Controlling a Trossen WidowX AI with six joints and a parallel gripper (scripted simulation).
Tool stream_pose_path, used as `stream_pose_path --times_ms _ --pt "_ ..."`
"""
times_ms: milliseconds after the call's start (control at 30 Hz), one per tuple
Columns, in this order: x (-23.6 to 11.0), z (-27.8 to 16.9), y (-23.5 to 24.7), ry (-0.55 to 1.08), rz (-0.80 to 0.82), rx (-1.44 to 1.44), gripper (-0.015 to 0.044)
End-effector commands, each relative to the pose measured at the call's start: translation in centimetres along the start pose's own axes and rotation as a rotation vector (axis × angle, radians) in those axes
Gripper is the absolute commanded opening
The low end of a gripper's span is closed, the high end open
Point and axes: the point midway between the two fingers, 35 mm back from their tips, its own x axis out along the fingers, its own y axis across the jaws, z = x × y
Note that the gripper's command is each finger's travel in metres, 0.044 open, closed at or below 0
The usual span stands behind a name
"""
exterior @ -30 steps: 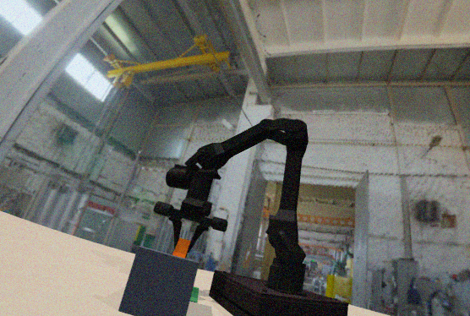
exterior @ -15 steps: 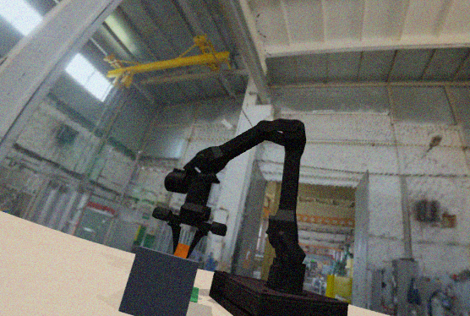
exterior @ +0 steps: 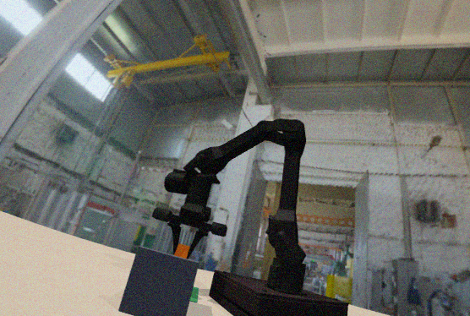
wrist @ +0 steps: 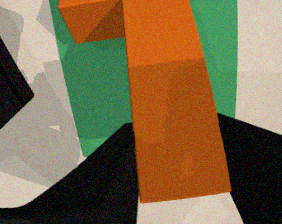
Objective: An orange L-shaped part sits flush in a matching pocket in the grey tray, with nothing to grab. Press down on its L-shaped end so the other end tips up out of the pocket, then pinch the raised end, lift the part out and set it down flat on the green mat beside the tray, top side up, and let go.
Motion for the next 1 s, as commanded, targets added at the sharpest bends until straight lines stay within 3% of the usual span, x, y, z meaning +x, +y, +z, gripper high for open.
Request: stream_pose_path --times_ms 0,33,367,533,667,967 --pt "0.1 0.0 0.1 0.003 0.005 -0.003 0.0000" --pt "0.0 0.0 0.0 0.000 0.000 0.000 0.0000" --pt "-0.2 0.0 0.0 0.000 0.000 0.000 0.0263" --pt "-4.1 -0.2 -0.3 0.001 0.002 -0.002 0.0394" --pt "-8.6 0.0 0.0 0.003 0.005 -0.003 0.0400" --pt "-8.3 0.0 -0.1 0.001 -0.003 -0.005 0.0400"
